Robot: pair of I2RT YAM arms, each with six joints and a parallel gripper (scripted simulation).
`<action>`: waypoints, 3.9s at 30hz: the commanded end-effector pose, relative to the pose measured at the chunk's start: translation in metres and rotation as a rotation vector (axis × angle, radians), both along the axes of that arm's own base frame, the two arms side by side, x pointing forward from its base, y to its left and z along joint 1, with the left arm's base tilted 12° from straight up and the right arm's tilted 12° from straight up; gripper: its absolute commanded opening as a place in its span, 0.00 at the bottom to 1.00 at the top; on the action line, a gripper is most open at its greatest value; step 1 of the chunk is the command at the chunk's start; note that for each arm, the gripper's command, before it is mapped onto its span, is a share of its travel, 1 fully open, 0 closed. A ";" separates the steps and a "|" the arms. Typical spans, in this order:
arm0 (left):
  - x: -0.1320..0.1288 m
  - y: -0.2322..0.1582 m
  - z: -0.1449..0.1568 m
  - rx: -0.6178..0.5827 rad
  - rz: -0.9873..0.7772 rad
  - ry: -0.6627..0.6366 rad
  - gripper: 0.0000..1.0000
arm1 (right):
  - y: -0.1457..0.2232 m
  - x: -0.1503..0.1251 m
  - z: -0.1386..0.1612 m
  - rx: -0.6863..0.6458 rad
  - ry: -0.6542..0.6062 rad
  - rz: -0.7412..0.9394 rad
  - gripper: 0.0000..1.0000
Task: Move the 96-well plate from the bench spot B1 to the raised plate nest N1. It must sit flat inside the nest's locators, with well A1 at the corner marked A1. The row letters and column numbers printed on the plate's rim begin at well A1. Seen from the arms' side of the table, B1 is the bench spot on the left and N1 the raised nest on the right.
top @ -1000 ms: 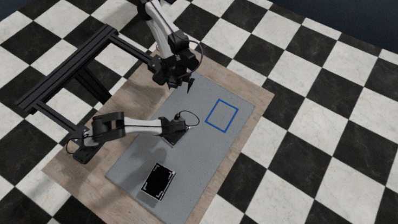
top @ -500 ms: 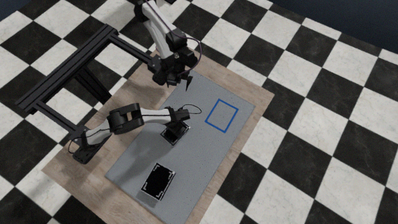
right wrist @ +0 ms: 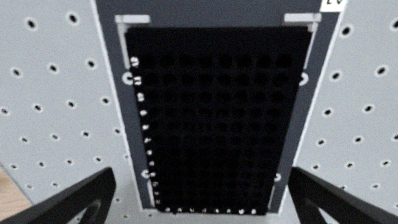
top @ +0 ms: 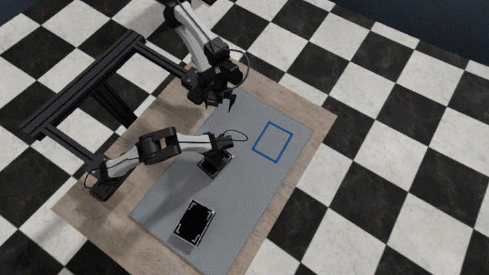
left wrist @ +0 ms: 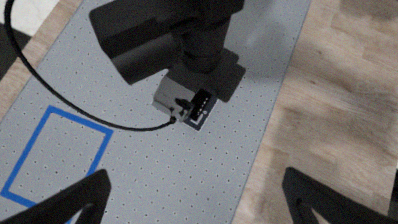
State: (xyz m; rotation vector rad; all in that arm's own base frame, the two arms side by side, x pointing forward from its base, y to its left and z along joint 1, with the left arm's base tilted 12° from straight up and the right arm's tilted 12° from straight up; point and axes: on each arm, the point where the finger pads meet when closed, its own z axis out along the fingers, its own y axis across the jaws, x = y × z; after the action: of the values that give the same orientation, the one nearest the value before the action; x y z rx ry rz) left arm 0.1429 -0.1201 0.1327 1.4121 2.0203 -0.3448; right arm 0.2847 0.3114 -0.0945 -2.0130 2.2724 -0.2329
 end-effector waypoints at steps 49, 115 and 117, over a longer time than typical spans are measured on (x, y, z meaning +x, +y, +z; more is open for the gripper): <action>0.020 -0.017 0.010 -0.202 0.142 0.048 1.00 | -0.038 0.012 0.078 0.045 -0.031 -0.034 0.82; 0.158 -0.185 -0.019 -0.473 -0.485 -0.149 1.00 | -0.281 0.097 0.097 0.609 -0.096 -2.850 0.82; 0.158 -0.185 -0.019 -0.473 -0.485 -0.149 1.00 | -0.280 0.100 0.094 0.612 -0.096 -2.854 0.82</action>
State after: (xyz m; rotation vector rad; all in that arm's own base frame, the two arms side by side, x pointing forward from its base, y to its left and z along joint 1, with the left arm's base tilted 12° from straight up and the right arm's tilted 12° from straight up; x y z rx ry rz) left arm 0.2971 -0.2984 0.1076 1.5392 1.3693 -0.8324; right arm 0.3681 0.0267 -0.0097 1.9797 2.2302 0.1771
